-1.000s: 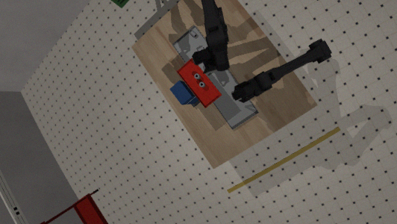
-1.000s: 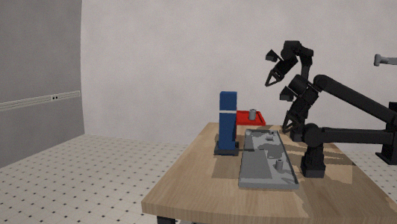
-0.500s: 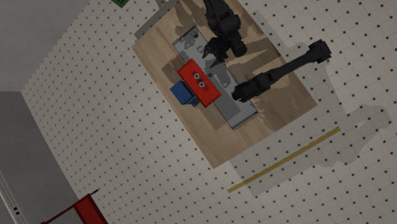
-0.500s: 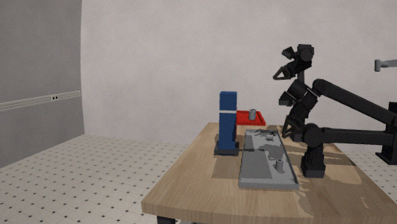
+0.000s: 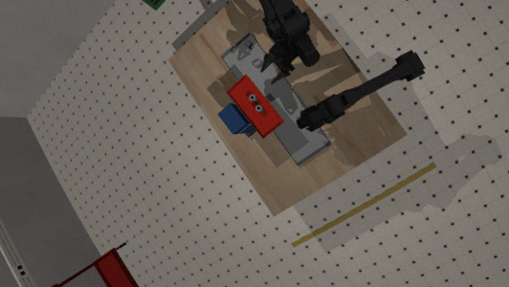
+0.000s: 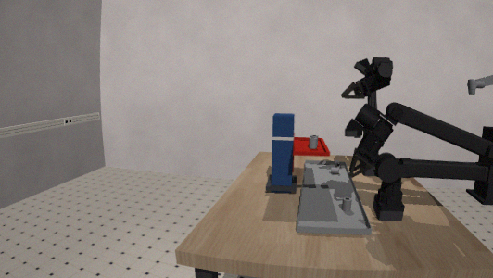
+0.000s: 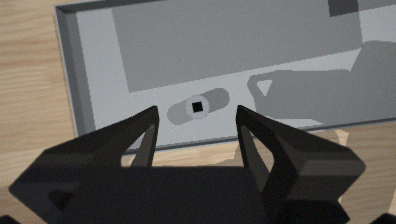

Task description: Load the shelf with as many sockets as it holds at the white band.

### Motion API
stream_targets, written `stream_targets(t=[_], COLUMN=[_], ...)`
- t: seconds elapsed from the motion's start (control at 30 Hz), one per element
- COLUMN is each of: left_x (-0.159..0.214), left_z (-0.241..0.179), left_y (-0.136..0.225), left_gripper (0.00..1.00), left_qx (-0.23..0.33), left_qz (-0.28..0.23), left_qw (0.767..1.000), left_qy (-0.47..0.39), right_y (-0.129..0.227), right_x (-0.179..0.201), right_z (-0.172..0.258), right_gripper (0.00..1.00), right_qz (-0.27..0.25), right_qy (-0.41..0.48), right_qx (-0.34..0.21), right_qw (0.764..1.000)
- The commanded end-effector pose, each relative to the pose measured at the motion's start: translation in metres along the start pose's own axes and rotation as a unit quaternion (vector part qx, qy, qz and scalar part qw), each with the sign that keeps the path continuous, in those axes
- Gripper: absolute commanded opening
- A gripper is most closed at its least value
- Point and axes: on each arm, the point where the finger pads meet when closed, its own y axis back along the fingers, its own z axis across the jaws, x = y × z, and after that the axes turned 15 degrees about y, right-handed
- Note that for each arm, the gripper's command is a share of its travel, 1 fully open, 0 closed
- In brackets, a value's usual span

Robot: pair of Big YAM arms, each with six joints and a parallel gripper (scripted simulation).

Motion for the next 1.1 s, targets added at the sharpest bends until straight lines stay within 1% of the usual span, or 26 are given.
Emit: stream_targets(t=[0.0,0.1,0.17,0.33,0.53,0.67,0.77,0.9,1.07], left_x=[-0.009,-0.007,-0.007,-0.003,-0.001,0.0,0.0,0.002,0.002], left_z=[-0.002,-0.002,-0.002,-0.001,0.0,0.0,0.0,0.001,0.001], left_y=[-0.001,-0.004,-0.004,-0.01,-0.015,-0.018,-0.017,-0.021,-0.022], left_gripper=[0.65,0.65,0.65,0.65,0.65,0.65,0.65,0.65,0.65], left_qx=[0.006,0.005,0.005,0.004,0.003,0.003,0.003,0.002,0.002], left_qz=[-0.021,-0.019,-0.019,-0.016,-0.014,-0.013,-0.014,-0.012,-0.012], left_qw=[1.0,1.0,1.0,1.0,1.0,1.0,1.0,1.0,1.0], left_qy=[0.001,0.001,0.001,0.001,0.001,0.002,0.002,0.002,0.002], right_y=[-0.001,-0.002,-0.002,-0.004,-0.006,-0.007,-0.006,-0.008,-0.005], right_x=[0.023,0.045,0.045,0.077,0.105,0.115,0.114,0.125,0.129], right_z=[-0.049,-0.074,-0.074,-0.109,-0.139,-0.152,-0.156,-0.166,-0.176], right_gripper=[0.65,0.65,0.65,0.65,0.65,0.65,0.65,0.65,0.65], right_qz=[0.027,0.051,0.051,0.085,0.115,0.123,0.123,0.134,0.144], right_qy=[0.006,0.013,0.013,0.023,0.029,0.023,0.02,0.021,0.016], right_qx=[-0.002,-0.008,-0.008,-0.019,-0.028,-0.035,-0.036,-0.038,-0.038], right_qw=[1.0,0.999,0.999,0.996,0.993,0.992,0.991,0.99,0.989])
